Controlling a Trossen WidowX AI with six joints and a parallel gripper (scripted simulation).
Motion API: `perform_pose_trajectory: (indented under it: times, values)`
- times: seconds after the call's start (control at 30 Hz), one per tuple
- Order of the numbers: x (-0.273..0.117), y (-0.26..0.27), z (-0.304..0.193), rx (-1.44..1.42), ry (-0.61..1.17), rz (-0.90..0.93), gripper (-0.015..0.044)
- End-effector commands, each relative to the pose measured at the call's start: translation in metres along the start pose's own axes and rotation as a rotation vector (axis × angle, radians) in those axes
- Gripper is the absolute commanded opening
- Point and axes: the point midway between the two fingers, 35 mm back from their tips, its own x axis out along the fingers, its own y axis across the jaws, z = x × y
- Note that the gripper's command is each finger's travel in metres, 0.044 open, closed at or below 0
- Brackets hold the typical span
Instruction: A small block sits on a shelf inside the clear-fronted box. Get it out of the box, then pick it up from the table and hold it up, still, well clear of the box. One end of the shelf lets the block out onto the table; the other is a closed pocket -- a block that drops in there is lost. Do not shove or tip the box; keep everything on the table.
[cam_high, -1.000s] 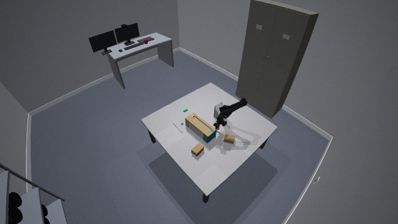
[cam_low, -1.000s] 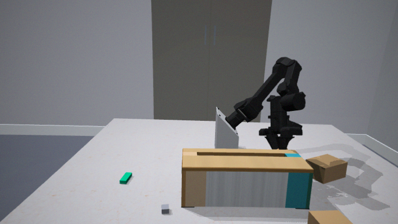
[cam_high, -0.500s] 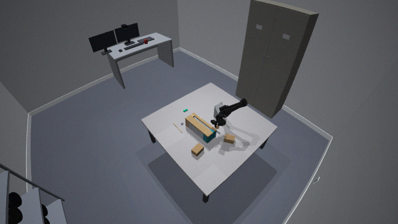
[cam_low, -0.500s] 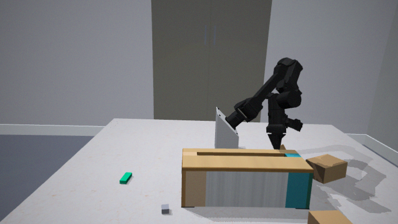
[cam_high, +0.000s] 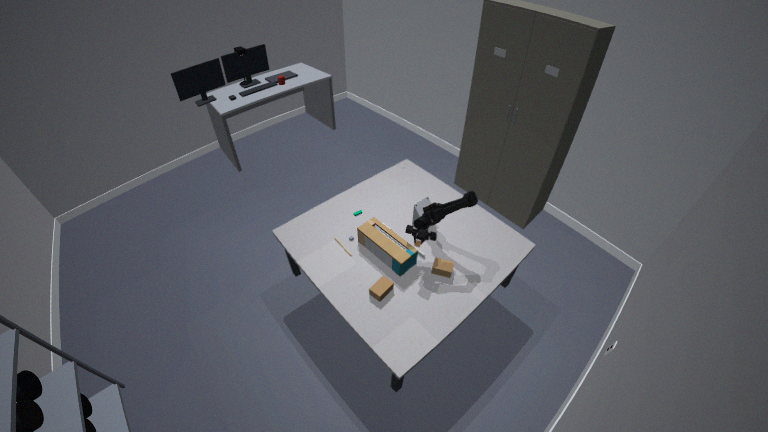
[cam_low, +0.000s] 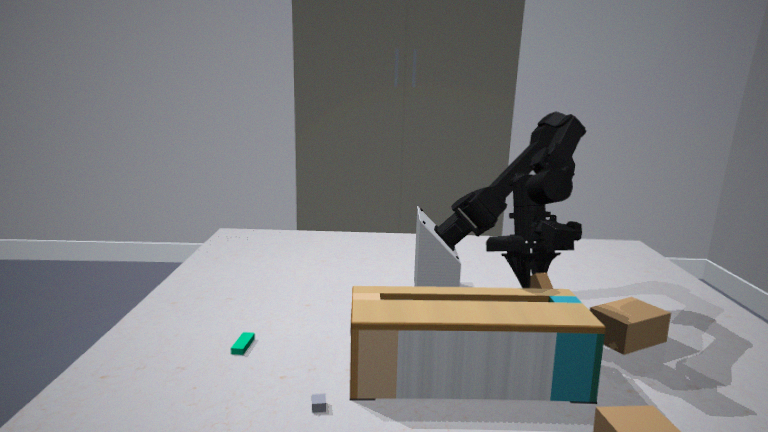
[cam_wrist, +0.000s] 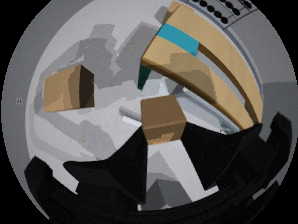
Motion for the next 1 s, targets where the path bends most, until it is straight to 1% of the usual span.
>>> perform_pose_trajectory:
  times: [0.0,0.97]
  values:
    - [-0.003,-0.001,0.001,0.15,-0.003,0.009,0.0]
    - [-0.024,-0.007,0.0,1.355,-0.004,0.077,0.0]
